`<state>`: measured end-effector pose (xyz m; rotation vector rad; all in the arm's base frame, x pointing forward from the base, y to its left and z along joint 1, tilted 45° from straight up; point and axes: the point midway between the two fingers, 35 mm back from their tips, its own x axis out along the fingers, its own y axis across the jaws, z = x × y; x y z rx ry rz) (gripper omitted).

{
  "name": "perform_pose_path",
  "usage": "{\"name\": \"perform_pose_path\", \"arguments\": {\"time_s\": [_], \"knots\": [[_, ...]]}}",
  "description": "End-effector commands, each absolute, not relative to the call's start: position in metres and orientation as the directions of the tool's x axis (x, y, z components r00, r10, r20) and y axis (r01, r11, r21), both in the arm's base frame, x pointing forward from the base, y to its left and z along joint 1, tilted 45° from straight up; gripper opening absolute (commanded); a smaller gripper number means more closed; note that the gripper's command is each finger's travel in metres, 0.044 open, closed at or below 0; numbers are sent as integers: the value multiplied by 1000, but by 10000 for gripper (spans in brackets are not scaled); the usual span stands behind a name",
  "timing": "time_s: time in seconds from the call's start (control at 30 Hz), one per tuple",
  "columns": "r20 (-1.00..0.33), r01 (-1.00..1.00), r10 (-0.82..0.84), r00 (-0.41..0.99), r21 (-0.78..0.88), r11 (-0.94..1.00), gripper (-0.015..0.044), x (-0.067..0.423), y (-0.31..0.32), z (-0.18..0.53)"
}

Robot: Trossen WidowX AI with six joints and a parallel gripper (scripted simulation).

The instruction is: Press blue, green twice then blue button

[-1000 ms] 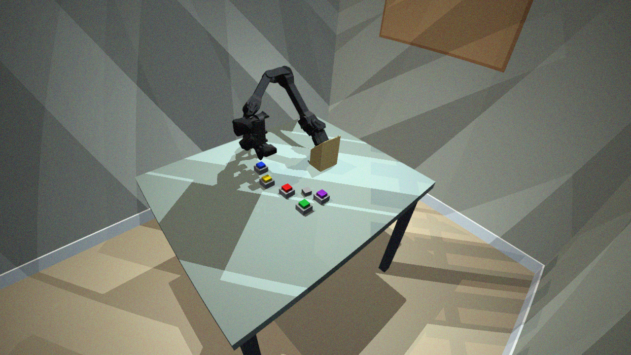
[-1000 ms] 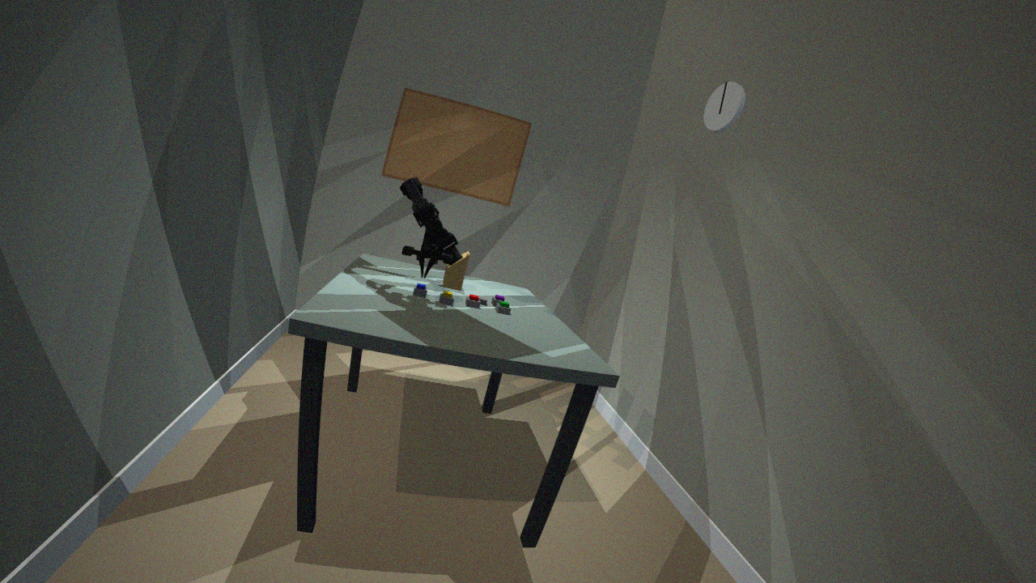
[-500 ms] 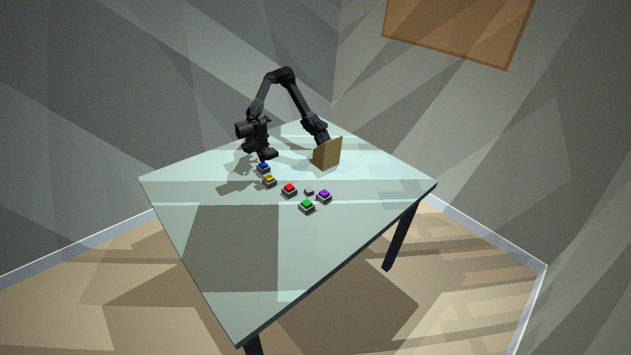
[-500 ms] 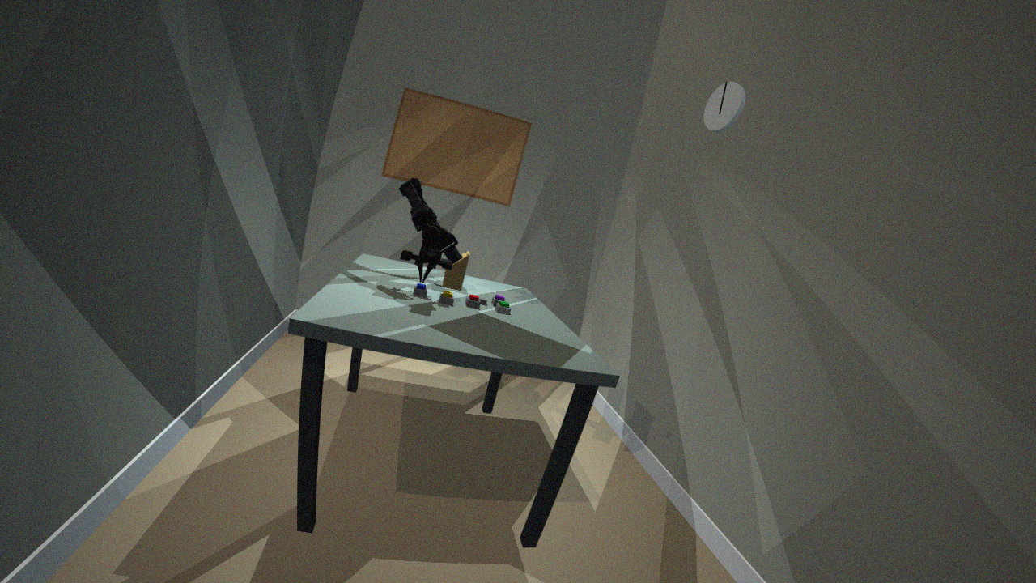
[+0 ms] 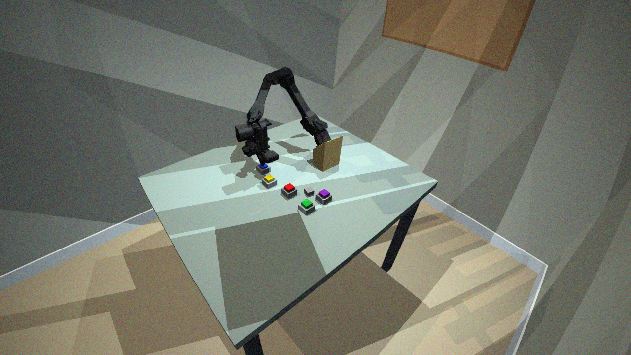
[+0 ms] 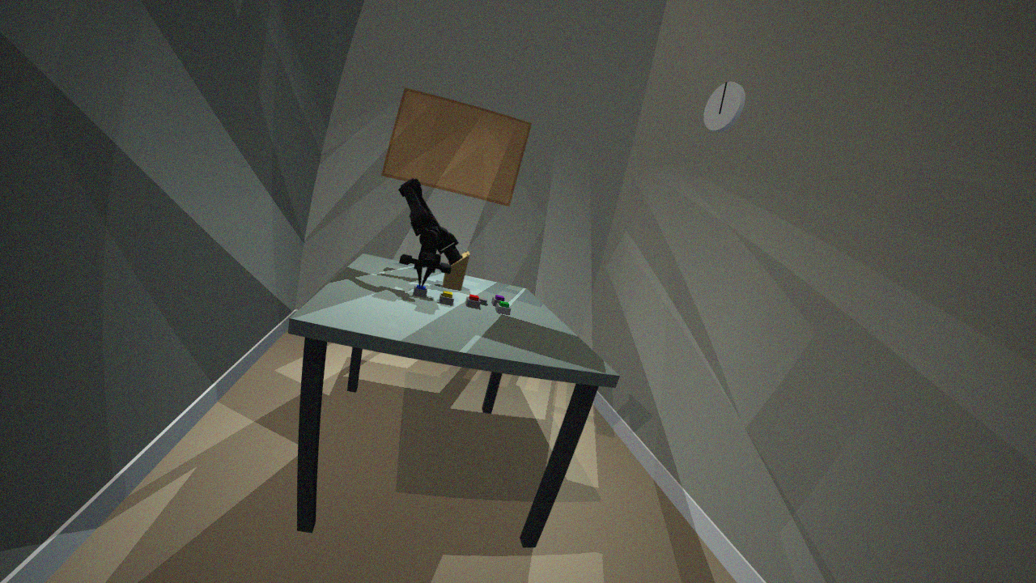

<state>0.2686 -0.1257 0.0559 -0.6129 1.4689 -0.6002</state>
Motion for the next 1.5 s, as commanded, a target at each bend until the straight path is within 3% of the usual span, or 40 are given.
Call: {"name": "perform_pose_path", "arguments": {"time_s": [0.0, 0.33, 1.07, 1.47], "knots": [[-712, -15, -702, 9, -702, 712, 20, 267, -126, 53], [-712, -15, -702, 9, -702, 712, 20, 267, -126, 53], [-715, -15, -700, 8, -700, 714, 20, 266, -58, 121], [-750, -23, -662, 17, -662, 749, 20, 310, 66, 23]]}}
